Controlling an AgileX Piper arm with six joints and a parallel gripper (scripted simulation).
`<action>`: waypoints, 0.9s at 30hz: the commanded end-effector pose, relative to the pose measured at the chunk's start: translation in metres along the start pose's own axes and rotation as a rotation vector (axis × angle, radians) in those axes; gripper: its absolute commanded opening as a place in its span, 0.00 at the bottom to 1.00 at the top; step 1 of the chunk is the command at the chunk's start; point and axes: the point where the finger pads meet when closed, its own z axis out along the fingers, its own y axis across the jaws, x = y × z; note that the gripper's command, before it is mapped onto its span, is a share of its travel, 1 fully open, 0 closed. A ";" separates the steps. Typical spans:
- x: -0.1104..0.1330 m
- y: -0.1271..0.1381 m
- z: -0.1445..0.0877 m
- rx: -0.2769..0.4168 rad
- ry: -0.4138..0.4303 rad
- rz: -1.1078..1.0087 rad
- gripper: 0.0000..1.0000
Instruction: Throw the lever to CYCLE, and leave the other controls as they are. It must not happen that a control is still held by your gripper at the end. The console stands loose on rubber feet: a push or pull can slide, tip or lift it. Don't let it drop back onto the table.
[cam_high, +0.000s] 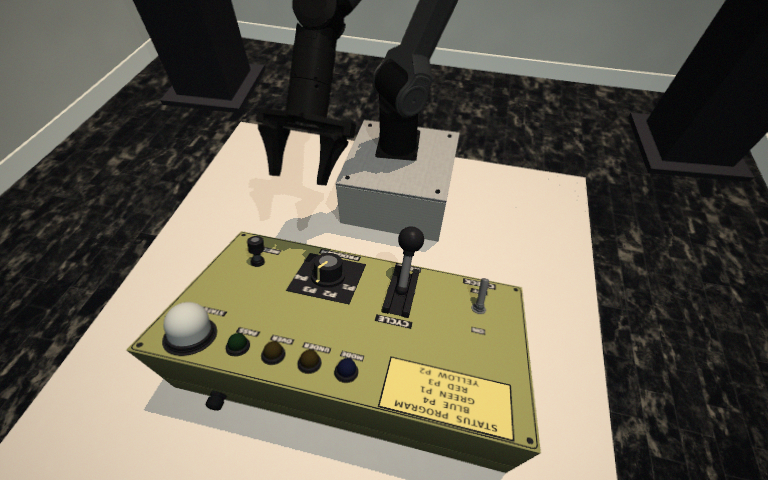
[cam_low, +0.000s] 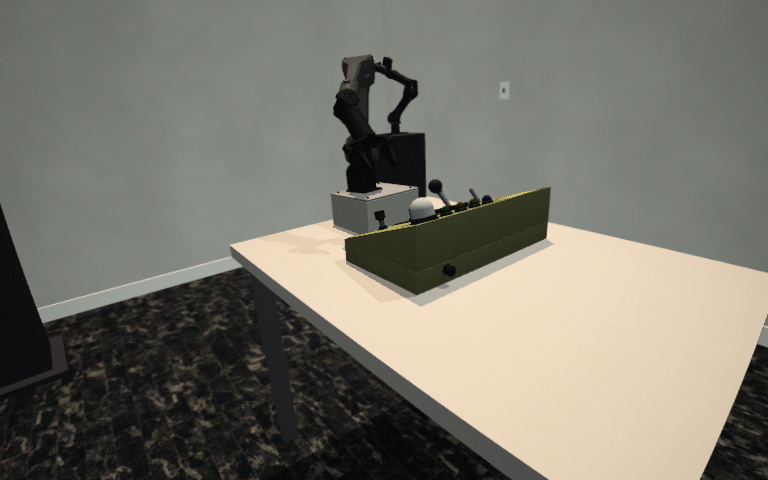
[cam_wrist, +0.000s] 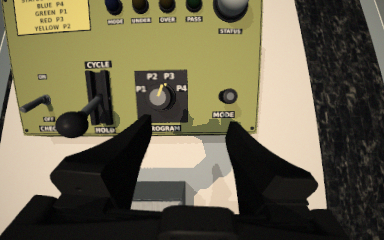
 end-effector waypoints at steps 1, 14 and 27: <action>0.000 0.000 0.000 0.000 0.000 0.000 1.00; 0.000 0.000 0.000 0.000 0.000 0.000 1.00; -0.003 0.000 -0.005 0.000 -0.001 0.000 1.00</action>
